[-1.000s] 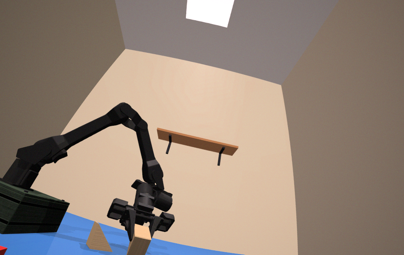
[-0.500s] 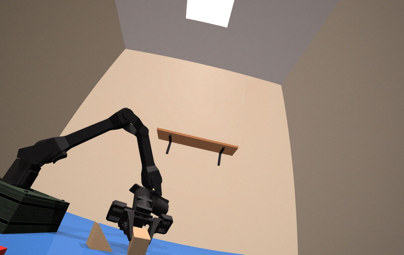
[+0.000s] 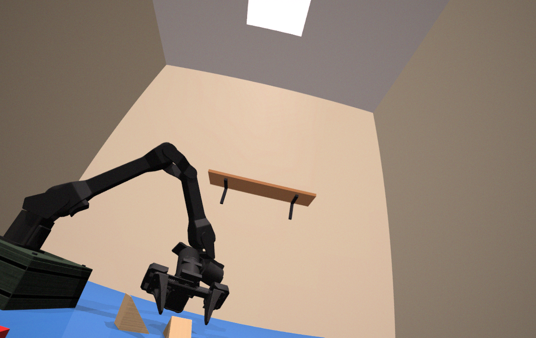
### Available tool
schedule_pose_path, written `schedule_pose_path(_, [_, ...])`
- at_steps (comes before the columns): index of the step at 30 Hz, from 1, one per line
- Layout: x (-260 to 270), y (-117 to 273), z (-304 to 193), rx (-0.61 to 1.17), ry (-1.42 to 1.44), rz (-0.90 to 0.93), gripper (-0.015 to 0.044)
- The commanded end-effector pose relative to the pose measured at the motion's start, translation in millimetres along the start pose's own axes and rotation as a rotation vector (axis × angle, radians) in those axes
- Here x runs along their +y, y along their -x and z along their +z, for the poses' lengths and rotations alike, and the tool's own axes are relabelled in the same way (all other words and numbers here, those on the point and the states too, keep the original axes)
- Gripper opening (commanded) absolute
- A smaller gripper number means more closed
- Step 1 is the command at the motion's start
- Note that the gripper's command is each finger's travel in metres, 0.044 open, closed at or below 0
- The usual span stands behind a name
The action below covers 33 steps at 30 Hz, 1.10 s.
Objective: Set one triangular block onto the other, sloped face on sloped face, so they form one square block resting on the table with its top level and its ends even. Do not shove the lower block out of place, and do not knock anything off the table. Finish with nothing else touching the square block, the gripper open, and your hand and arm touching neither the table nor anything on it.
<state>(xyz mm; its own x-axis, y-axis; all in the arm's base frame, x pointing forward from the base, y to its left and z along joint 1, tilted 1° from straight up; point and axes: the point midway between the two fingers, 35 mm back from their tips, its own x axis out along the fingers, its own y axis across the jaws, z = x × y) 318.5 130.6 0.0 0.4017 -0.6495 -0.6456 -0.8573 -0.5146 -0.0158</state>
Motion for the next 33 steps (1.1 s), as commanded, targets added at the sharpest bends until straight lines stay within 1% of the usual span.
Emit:
schedule_pose_path(1, [-5, 23, -24, -0.005, -0.011, -0.011, 0.044])
schedule_pose_path(3, [-4, 46, -52, -0.004, -0.013, -0.011, 0.044])
schedule_pose_path(5, [-1, 61, -71, -0.003, -0.014, -0.01, 0.044])
schedule_pose_path(10, [-4, 63, -68, -0.01, -0.025, -0.025, 0.044])
schedule_pose_path(12, [-7, 72, -44, -0.034, -0.026, -0.025, 0.044])
schedule_pose_path(16, [-5, 98, 25, -0.082, -0.03, -0.008, 0.044])
schedule_pose_path(18, [-3, 103, 37, -0.087, -0.031, -0.003, 0.044])
schedule_pose_path(24, [-3, 103, 37, -0.087, -0.031, -0.003, 0.044])
schedule_pose_path(26, [-4, 96, 38, -0.088, -0.031, -0.003, 0.044])
schedule_pose_path(33, [-7, 28, 46, -0.085, -0.031, -0.004, 0.044])
